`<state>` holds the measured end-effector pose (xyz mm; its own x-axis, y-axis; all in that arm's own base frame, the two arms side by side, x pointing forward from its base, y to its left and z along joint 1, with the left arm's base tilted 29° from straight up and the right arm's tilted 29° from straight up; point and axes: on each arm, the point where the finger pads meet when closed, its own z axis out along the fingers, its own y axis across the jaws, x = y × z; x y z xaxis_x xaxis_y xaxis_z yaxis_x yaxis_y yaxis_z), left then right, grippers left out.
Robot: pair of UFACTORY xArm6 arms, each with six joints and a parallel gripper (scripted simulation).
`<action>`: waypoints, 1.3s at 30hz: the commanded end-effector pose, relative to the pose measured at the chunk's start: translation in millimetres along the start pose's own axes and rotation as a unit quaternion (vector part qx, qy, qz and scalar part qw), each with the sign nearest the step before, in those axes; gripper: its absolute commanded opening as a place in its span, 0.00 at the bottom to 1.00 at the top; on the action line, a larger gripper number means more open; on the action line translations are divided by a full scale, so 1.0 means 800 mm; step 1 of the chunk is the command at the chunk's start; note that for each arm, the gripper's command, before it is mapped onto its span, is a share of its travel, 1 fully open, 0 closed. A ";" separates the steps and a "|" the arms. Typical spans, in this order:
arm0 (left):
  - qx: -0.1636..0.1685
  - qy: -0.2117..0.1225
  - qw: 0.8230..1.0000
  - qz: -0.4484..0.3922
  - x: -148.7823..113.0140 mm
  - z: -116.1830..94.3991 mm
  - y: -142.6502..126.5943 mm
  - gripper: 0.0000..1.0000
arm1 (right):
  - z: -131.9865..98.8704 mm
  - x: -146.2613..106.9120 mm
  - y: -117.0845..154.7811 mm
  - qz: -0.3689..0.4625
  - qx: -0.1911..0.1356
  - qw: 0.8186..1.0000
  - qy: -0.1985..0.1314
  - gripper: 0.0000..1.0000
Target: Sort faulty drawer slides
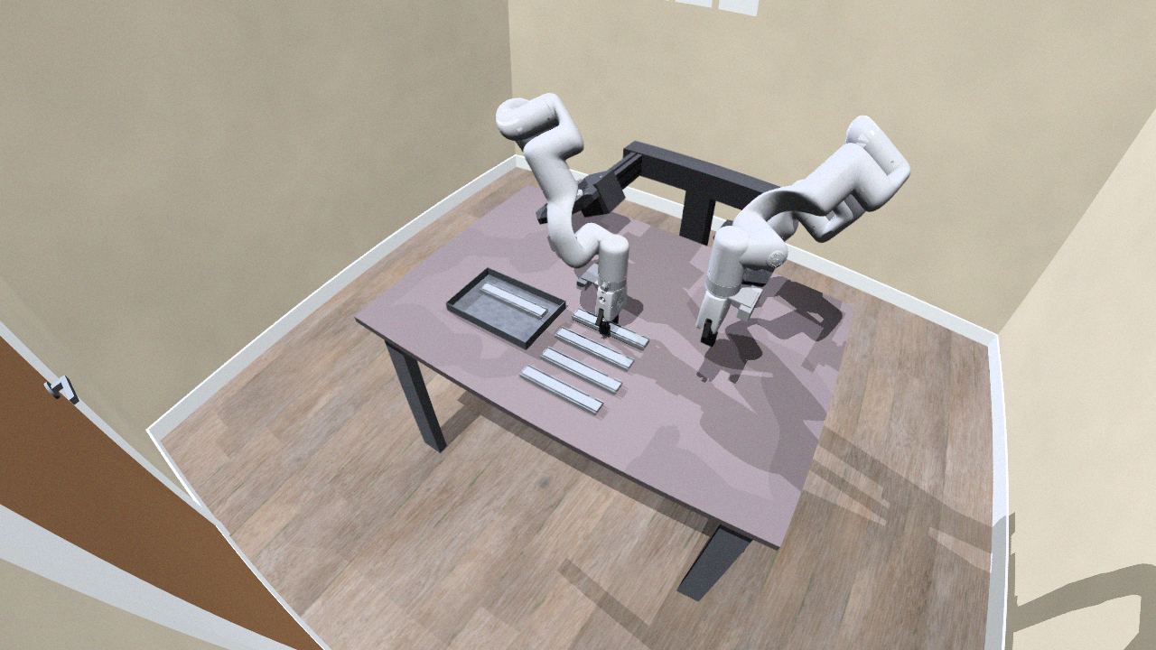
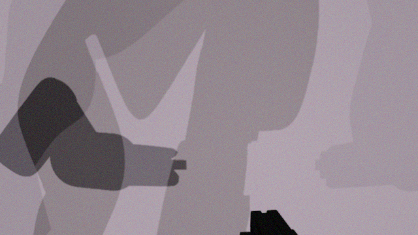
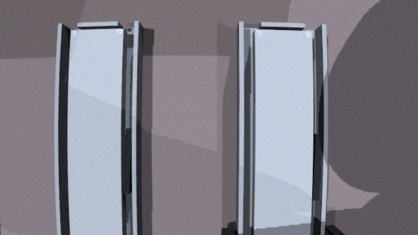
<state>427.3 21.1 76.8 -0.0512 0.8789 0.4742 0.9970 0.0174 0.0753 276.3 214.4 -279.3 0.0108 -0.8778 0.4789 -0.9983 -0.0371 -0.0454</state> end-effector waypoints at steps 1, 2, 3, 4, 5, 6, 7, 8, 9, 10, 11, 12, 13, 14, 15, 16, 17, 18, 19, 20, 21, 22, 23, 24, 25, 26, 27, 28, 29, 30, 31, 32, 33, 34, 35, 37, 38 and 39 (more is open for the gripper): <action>-0.002 0.000 1.000 0.000 0.000 -0.002 0.002 0.00 | -0.008 -0.002 -0.002 0.000 0.002 1.000 -0.002 0.00; -0.002 0.000 1.000 0.000 0.000 -0.002 0.002 0.00 | -0.011 -0.002 -0.002 0.000 0.002 1.000 -0.002 0.00; -0.002 0.000 1.000 0.000 0.000 -0.002 0.002 0.00 | -0.014 -0.002 -0.002 0.000 0.002 1.000 -0.002 0.00; -0.002 0.000 1.000 0.000 0.000 -0.002 0.002 0.00 | -0.018 -0.002 -0.002 0.000 0.002 1.000 -0.002 0.00; -0.002 0.000 1.000 0.000 0.000 -0.002 0.002 0.00 | -0.021 -0.002 -0.002 0.000 0.002 1.000 -0.002 0.00; -0.002 0.000 1.000 0.000 0.000 -0.002 0.002 0.00 | -0.026 -0.002 -0.002 0.000 0.002 1.000 -0.002 0.00; -0.002 0.000 1.000 0.000 0.000 -0.002 0.002 0.00 | -0.030 -0.002 -0.002 0.000 0.002 1.000 -0.002 0.00; -0.002 0.000 1.000 0.000 0.000 -0.002 0.002 0.00 | -0.034 -0.002 -0.002 0.000 0.002 1.000 -0.002 0.00; -0.002 0.000 1.000 0.000 0.000 -0.002 0.002 0.00 | -0.038 -0.002 -0.002 0.000 0.002 1.000 -0.002 0.00; -0.002 0.000 1.000 0.000 0.000 -0.002 0.002 0.00 | -0.042 -0.002 -0.002 0.000 0.002 1.000 -0.002 0.00; -0.002 0.000 1.000 0.000 0.000 -0.002 0.002 0.00 | -0.046 -0.002 -0.002 0.000 0.002 1.000 -0.002 0.00; -0.002 0.000 1.000 0.000 0.000 -0.002 0.002 0.00 | -0.050 -0.002 -0.002 0.000 0.002 1.000 -0.002 0.00; -0.002 0.000 1.000 0.000 0.000 -0.002 0.002 0.00 | -0.054 -0.002 -0.002 0.000 0.002 1.000 -0.002 0.00; -0.002 0.000 1.000 0.000 0.000 -0.002 0.002 0.00 | -0.058 -0.002 -0.002 0.000 0.002 1.000 -0.002 0.00; -0.002 0.000 1.000 0.000 0.000 -0.002 0.002 0.00 | -0.062 -0.002 -0.002 0.000 0.002 1.000 -0.002 0.00; -0.002 0.000 1.000 0.000 0.000 -0.002 0.002 0.00 | -0.062 -0.002 -0.002 0.000 0.002 1.000 -0.002 0.00; -0.002 0.000 1.000 0.000 0.000 -0.002 0.002 0.00 | -0.062 -0.002 -0.002 0.000 0.002 1.000 -0.002 0.00; -0.002 0.000 1.000 0.000 0.000 -0.002 0.002 0.00 | -0.066 -0.002 -0.002 0.000 0.002 1.000 -0.002 0.00; -0.002 0.000 1.000 0.000 0.000 -0.002 0.002 0.00 | -0.069 -0.002 -0.002 0.000 0.002 1.000 -0.002 0.00; -0.002 0.000 1.000 0.000 0.000 -0.002 0.002 0.00 | -0.072 -0.002 -0.002 0.000 0.002 1.000 -0.002 0.00; -0.002 0.000 1.000 0.000 0.000 -0.002 0.002 0.00 | -0.074 -0.002 -0.002 0.000 0.002 1.000 -0.002 0.00; -0.002 0.000 1.000 0.000 0.000 -0.002 0.002 0.00 | -0.077 -0.002 -0.002 0.000 0.002 1.000 -0.002 0.00; -0.002 0.000 1.000 0.000 0.000 -0.002 0.002 0.00 | -0.079 -0.002 -0.002 0.000 0.002 1.000 -0.002 0.00; -0.002 0.000 1.000 0.000 0.000 -0.002 0.002 0.00 | -0.080 -0.002 -0.002 0.000 0.002 1.000 -0.002 0.00; -0.002 0.000 1.000 0.000 0.000 -0.002 0.002 0.00 | -0.081 -0.002 -0.002 0.000 0.002 1.000 -0.002 0.00; -0.002 0.000 1.000 0.000 0.000 -0.002 0.002 0.00 | -0.082 -0.002 -0.002 0.000 0.002 1.000 -0.002 0.00; -0.002 0.000 1.000 0.000 0.000 -0.002 0.002 0.00 | -0.083 -0.002 -0.002 0.000 0.002 1.000 -0.002 0.00; -0.002 0.000 1.000 0.000 0.000 -0.002 0.002 0.00 | -0.083 -0.002 -0.002 0.000 0.002 1.000 -0.002 0.00; -0.002 0.000 1.000 0.000 0.000 -0.002 0.002 0.00 | -0.083 -0.002 -0.002 0.000 0.002 1.000 -0.002 0.00; -0.002 0.000 1.000 0.000 0.000 -0.002 0.002 0.00 | -0.083 -0.002 -0.002 0.000 0.002 1.000 -0.002 0.00; -0.002 0.000 1.000 0.000 0.000 -0.002 0.002 0.00 | -0.083 -0.002 -0.002 0.000 0.002 1.000 -0.002 0.00; -0.002 0.000 1.000 0.000 0.000 -0.002 0.002 0.00 | -0.083 -0.002 -0.002 0.000 0.002 1.000 -0.002 0.00; -0.002 0.000 1.000 0.000 0.000 -0.002 0.002 0.00 | -0.083 -0.002 -0.002 0.000 0.002 1.000 -0.002 0.00; -0.002 0.000 1.000 0.000 0.000 -0.002 0.002 0.00 | -0.083 -0.002 -0.002 0.000 0.002 1.000 -0.002 0.00; -0.002 0.000 1.000 0.000 0.000 -0.002 0.002 0.00 | -0.083 -0.002 -0.002 0.000 0.002 1.000 -0.002 0.00; -0.002 0.000 1.000 0.000 0.000 -0.002 0.002 0.00 | -0.083 0.000 -0.003 0.000 0.002 1.000 -0.002 0.00; -0.002 0.000 1.000 0.000 0.000 -0.002 0.002 0.00 | -0.083 0.001 -0.003 0.000 0.002 1.000 -0.002 0.00; -0.002 0.000 1.000 0.000 0.000 -0.002 0.002 0.00 | -0.083 0.002 -0.004 0.000 0.002 1.000 -0.002 0.00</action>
<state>427.3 21.1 76.8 -0.0512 0.8789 0.4742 0.9970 0.0174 0.0753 273.1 244.4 -222.7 0.0109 -0.8780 0.4786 -0.9983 -0.0372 -0.0455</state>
